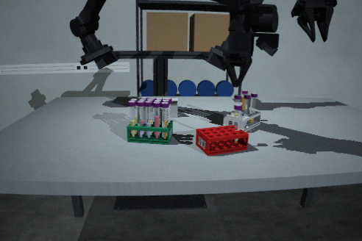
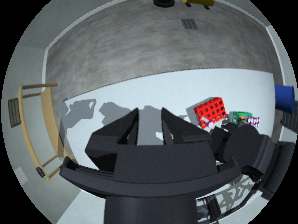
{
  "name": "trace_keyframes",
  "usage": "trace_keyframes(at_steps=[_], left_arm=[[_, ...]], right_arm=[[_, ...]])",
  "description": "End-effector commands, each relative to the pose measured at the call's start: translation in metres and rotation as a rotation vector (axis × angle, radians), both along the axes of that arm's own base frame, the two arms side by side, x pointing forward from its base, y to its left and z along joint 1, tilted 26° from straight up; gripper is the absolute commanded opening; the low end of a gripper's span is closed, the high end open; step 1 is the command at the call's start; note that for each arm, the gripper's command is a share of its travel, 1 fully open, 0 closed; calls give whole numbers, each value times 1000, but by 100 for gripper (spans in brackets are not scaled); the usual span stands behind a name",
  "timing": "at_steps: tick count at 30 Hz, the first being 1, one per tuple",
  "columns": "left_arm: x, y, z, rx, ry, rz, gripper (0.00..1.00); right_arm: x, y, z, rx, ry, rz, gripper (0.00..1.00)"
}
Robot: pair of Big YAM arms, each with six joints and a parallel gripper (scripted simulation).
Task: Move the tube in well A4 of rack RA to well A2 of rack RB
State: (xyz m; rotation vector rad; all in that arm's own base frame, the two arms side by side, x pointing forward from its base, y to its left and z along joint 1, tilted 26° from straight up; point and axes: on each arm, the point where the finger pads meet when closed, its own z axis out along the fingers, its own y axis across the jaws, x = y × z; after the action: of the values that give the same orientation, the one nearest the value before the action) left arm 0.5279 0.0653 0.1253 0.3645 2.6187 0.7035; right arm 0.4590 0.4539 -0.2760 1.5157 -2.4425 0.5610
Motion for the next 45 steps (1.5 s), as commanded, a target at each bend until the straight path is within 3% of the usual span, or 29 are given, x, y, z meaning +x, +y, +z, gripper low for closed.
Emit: trace_keyframes(at_steps=[1, 3, 5, 18, 22, 33, 37, 40, 45], left_arm=[[11, -2, 15, -1, -36, -3, 30], [11, -2, 15, -1, -36, -3, 30], [11, -2, 15, -1, -36, -3, 30], [11, -2, 15, -1, -36, -3, 30], [11, -2, 15, -1, -36, -3, 30], [11, -2, 15, -1, -36, -3, 30], [11, -2, 15, -1, -36, -3, 30], [11, -2, 15, -1, -36, -3, 30], [11, -2, 15, -1, -36, -3, 30]], right_arm=[[7, 13, 12, 24, -19, 3, 30], [-10, 13, 25, 35, -56, -52, 30], [-10, 13, 25, 35, -56, -52, 30], [-66, -45, 52, 44, -227, -436, 30], [-63, -49, 52, 43, -227, -444, 30], [-61, -118, 74, 36, -220, -441, 30], [-63, -137, 84, 35, -220, -441, 30], [-74, -128, 86, 39, -218, -410, 30], [-68, -164, 95, 33, -221, -440, 30]])
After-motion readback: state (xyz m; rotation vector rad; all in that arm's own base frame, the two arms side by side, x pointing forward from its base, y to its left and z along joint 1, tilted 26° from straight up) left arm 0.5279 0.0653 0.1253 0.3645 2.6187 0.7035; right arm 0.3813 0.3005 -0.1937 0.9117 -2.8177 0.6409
